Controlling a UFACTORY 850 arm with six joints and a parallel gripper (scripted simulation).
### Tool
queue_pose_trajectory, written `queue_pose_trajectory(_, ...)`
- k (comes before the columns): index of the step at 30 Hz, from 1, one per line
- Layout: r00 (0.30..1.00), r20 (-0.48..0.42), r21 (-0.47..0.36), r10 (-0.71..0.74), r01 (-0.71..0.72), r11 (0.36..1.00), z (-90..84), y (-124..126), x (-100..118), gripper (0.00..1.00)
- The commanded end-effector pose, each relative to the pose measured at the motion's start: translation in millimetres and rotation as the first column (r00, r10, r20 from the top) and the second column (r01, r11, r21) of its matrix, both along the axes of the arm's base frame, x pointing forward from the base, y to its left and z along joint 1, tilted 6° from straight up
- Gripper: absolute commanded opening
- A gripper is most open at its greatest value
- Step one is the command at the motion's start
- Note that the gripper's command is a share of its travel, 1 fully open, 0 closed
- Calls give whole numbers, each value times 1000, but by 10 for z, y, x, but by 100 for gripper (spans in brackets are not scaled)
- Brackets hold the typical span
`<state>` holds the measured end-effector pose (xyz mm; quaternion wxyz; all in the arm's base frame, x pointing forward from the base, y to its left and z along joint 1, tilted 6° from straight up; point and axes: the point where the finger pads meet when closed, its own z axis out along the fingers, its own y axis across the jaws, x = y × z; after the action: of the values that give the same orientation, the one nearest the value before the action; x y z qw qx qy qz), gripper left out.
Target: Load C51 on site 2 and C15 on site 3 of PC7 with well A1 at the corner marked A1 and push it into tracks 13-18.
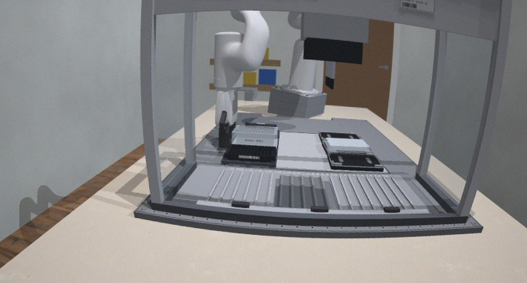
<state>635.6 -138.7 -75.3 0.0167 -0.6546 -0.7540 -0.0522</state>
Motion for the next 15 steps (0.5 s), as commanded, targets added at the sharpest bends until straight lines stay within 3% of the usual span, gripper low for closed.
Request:
queue_pose_trajectory(1, 1000, 2, 0, 0, 0, 1000, 10, 12, 6, 100)
queue_pose_trajectory(15, 1000, 2, 0, 0, 0, 1000, 15, 71, -2, 100)
